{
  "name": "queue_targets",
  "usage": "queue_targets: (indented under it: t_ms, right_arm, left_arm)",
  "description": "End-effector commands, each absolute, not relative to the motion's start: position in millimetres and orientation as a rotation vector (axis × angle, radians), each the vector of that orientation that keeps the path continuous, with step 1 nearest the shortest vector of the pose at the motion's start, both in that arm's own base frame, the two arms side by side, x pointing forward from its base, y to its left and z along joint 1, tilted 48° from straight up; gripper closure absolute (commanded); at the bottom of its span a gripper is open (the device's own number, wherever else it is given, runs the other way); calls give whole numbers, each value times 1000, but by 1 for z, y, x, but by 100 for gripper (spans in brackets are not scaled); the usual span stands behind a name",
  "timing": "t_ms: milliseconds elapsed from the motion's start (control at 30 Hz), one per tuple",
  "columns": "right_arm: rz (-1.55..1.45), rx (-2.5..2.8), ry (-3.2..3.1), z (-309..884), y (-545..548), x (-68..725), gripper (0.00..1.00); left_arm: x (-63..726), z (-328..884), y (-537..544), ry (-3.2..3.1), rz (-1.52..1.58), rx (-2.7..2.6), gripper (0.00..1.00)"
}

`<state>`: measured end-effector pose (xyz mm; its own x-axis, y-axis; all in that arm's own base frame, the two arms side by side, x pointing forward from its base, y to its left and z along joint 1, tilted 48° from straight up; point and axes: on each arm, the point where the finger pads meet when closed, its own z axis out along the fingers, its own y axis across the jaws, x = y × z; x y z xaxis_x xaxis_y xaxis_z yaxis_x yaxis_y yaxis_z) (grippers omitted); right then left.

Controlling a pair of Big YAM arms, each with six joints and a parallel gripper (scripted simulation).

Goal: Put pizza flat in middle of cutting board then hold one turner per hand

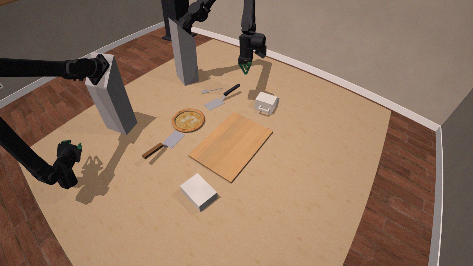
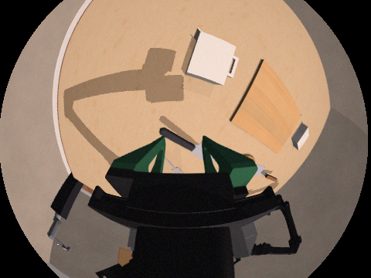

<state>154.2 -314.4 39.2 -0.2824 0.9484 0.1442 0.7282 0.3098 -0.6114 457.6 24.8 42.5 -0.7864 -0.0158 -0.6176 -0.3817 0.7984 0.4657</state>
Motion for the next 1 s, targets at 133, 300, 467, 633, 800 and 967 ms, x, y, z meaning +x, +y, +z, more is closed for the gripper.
queue_targets:
  t_ms: [133,300,467,633,800,967]
  right_arm:
    - [631,-1148,-2319,42,-293,185,52]
    - [663,-885,-2438,40,-272,212,52]
    - [689,-667,-2511,38,-254,232,52]
    - [715,-449,-2564,37,-236,249,52]
    - [746,-164,-2601,35,-210,270,52]
    - [781,121,-2610,35,-182,288,52]
  left_arm:
    - [458,31,32,2334,742,-431,52]
    - [457,22,35,2313,717,-505,52]
    - [455,16,37,2296,698,-563,52]
    - [452,8,40,2283,684,-613,52]
    - [450,-1,42,2259,661,-684,52]
    - [448,-8,45,2230,635,-755,52]
